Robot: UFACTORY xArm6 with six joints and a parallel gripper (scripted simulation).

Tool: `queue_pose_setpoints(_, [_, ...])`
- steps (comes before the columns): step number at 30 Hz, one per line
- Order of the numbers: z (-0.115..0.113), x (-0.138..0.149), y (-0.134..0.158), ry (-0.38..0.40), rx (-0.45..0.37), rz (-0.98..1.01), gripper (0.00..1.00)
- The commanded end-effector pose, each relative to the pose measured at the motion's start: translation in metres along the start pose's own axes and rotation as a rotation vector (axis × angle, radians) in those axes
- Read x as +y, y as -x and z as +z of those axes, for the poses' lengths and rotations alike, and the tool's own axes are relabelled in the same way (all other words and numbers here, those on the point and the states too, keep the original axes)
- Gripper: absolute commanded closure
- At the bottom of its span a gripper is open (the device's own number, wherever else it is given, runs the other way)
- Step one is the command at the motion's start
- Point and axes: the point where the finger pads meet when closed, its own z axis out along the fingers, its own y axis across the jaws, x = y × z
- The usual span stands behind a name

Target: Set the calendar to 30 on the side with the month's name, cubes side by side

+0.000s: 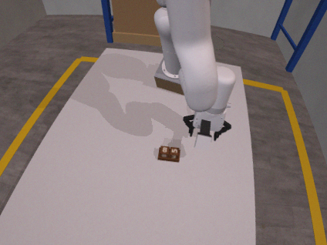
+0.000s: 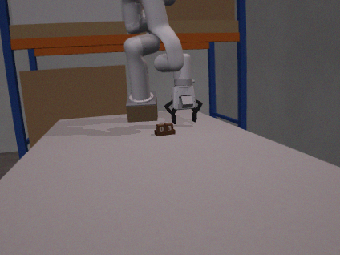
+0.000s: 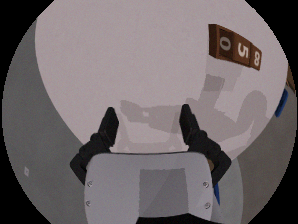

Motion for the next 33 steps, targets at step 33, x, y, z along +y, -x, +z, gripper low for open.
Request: queue_pose_setpoints(33, [-0.022, 0.0, -0.001, -0.001, 0.002, 0.0, 0.0])
